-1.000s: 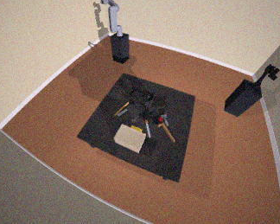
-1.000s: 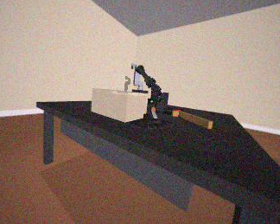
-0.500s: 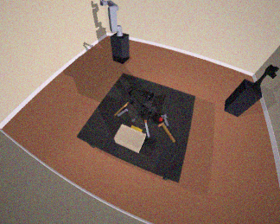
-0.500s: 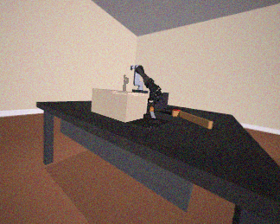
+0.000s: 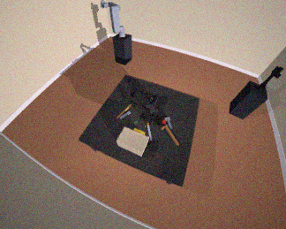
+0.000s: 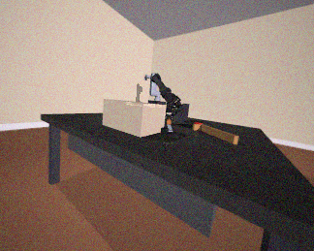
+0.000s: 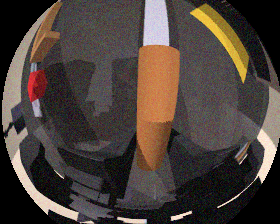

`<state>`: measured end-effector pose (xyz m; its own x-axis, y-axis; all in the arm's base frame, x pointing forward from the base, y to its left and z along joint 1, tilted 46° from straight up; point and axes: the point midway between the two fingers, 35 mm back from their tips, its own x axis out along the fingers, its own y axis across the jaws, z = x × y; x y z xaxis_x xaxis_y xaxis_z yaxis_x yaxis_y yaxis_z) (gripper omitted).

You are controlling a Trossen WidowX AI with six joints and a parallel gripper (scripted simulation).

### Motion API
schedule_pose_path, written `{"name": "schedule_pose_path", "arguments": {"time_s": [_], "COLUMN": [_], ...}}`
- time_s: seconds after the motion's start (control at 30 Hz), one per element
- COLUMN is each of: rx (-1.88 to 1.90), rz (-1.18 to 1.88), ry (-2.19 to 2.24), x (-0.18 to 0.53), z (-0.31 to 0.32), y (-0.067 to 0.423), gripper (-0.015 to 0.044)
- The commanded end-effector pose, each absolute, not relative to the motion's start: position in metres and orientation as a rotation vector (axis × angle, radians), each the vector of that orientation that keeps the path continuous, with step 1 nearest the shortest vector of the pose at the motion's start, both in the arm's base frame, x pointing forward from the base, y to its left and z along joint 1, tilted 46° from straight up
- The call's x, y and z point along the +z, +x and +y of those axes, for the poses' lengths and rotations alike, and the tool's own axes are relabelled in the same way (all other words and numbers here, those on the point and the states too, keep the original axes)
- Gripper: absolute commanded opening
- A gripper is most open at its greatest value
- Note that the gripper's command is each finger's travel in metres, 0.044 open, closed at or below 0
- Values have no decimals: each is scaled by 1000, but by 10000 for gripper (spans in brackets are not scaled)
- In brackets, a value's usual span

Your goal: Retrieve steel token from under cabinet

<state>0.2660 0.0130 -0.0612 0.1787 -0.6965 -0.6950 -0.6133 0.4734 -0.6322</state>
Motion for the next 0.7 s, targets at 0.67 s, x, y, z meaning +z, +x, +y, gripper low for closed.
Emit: {"name": "schedule_pose_path", "arguments": {"time_s": [0.67], "rx": [-98], "rz": [1490], "ry": [-1195], "x": [-44], "z": [-1], "y": [267], "gripper": [0]}}
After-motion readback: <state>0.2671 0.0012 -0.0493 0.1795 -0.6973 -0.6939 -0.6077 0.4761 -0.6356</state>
